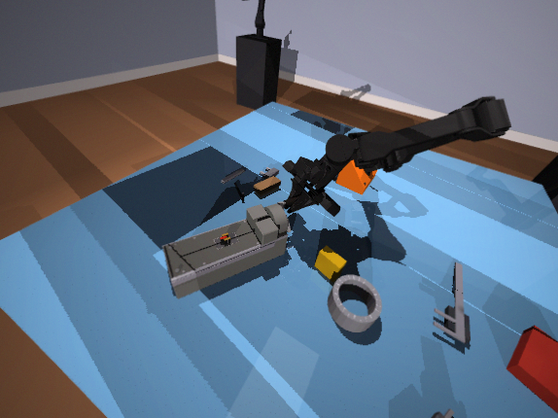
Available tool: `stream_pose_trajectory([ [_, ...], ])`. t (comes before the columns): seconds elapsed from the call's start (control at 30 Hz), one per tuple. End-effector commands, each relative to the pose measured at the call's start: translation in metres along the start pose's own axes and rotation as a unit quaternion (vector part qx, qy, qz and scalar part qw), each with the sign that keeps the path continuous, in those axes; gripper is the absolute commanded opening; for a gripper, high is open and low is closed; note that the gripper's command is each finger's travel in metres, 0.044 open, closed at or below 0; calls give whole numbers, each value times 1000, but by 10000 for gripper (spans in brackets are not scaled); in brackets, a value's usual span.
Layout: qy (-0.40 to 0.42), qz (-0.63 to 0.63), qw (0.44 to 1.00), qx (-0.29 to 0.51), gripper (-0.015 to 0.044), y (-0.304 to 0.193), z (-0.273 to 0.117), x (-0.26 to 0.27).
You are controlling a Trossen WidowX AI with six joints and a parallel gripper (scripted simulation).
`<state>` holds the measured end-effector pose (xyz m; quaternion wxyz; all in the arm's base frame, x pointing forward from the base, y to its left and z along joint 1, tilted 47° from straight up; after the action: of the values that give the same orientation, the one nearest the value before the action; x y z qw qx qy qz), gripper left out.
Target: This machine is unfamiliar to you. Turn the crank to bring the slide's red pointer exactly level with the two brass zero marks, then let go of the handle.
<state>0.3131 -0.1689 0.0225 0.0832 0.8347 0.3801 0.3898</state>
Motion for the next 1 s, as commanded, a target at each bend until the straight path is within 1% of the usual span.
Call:
stream_pose_trajectory([
  [0.0, -8, 4, 1000, 5, 0, -5, 4, -6],
  [0.97, -7, 5, 1000, 5, 0, -27, 26, -3],
])
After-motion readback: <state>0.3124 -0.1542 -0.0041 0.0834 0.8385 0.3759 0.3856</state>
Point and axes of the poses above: the point midway between the two fingers, 35 mm back from their tips, its own z axis out along the fingers, its own x axis across the jaws, y = z × x, the point moved 6 cm from there along -z, back along the fingers, and after that the axes turned 13 degrees about -z, right-handed, at the moved point
